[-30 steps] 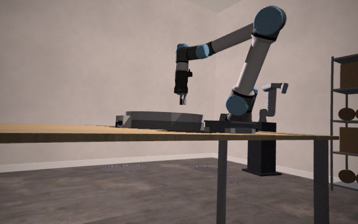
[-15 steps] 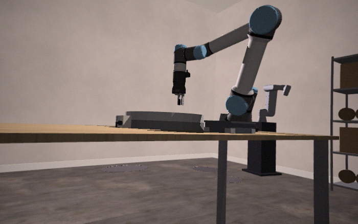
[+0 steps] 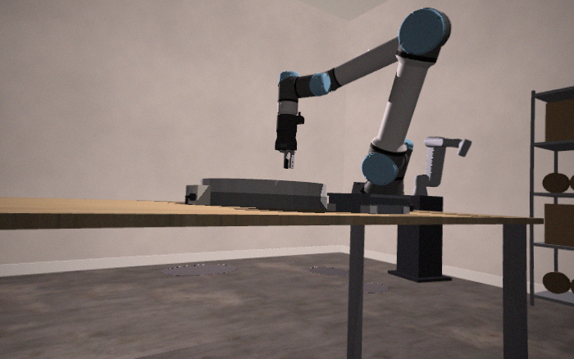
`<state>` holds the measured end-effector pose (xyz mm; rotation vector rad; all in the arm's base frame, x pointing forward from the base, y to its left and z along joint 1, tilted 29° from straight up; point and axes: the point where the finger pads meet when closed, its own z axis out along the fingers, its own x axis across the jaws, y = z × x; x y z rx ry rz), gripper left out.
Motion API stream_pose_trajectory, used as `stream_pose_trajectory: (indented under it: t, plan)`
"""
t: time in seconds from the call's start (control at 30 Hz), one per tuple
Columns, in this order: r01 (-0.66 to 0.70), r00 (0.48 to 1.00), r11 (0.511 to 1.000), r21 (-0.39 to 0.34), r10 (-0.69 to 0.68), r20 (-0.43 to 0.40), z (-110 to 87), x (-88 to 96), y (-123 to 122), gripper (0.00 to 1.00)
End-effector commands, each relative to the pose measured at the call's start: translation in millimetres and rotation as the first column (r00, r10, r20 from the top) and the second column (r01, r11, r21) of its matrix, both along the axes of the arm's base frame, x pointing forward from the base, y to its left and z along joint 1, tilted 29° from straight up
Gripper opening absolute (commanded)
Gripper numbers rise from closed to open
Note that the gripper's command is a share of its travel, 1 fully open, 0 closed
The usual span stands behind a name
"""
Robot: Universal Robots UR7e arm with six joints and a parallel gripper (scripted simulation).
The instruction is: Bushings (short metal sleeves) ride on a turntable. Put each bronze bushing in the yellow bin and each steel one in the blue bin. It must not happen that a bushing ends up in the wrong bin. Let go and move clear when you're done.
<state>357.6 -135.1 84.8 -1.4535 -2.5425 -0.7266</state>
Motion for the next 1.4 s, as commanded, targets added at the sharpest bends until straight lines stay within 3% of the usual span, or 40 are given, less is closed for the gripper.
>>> stream_pose_trajectory:
  t: [0.0,0.6,1.37]
  plan:
    - [0.0,1.0,1.0,0.003,0.0,-0.002,-11.8,1.0,6.9,0.45]
    - [0.0,1.0,1.0,0.001,0.0,-0.001,-37.3,5.3,18.8,0.45]
    - [0.0,1.0,1.0,0.0,0.0,0.0,-36.3,5.5,17.8,0.45]
